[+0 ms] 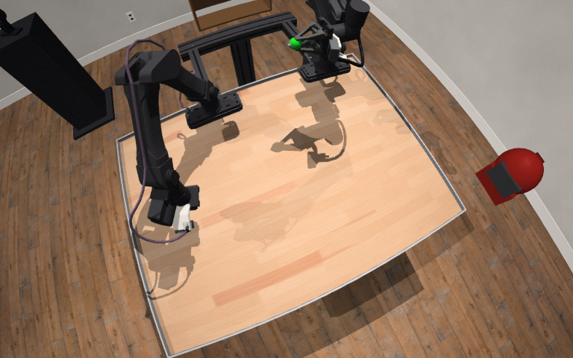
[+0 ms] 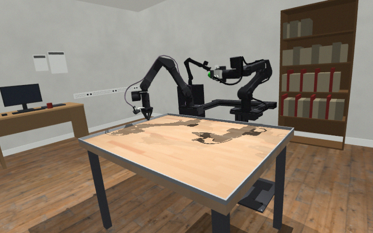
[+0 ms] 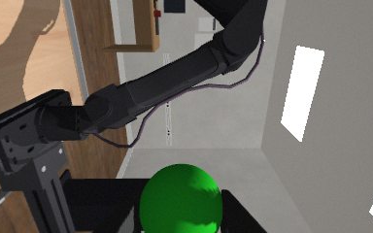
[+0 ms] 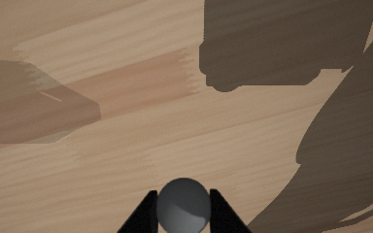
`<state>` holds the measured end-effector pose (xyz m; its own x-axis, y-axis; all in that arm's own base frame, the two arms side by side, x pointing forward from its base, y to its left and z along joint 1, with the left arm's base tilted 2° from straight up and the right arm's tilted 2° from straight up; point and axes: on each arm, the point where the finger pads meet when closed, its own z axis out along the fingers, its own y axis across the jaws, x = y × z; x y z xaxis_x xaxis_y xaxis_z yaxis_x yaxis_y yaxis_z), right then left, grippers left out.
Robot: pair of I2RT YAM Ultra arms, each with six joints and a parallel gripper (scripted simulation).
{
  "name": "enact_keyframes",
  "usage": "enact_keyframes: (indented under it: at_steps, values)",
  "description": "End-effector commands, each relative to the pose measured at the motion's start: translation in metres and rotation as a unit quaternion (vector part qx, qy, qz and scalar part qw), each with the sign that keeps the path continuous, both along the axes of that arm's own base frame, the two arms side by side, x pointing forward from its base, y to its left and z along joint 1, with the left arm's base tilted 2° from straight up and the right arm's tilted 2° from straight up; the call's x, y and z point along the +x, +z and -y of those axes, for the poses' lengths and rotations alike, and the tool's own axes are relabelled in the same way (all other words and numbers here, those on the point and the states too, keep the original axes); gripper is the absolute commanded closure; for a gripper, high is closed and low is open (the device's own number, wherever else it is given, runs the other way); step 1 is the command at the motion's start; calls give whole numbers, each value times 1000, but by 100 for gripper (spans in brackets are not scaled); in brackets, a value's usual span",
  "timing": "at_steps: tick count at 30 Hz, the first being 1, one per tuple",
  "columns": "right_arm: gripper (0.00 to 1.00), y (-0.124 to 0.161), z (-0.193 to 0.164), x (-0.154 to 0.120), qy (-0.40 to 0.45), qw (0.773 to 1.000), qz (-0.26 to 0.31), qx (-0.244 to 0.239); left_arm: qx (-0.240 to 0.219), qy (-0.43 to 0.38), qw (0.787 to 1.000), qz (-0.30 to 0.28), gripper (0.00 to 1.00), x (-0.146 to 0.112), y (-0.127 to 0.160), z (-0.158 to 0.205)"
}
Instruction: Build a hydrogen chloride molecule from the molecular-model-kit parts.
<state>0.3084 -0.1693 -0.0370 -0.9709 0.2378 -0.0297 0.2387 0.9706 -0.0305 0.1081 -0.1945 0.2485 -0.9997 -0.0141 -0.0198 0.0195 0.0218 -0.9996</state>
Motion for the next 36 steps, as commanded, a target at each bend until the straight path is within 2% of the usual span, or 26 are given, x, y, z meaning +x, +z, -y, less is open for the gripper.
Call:
enact_keyframes:
  at_steps: [1,11,36]
  values:
    - [100,2,-2,5,1,1000,11,-3,-4,-2,1000,30,100,2,15,2]
    - [100,18,7,20,1,999,38,-17,-6,-3,999,44,100,-2,20,2]
    - [100,18,8,18,0,999,36,-16,-6,-7,999,41,100,-3,18,3]
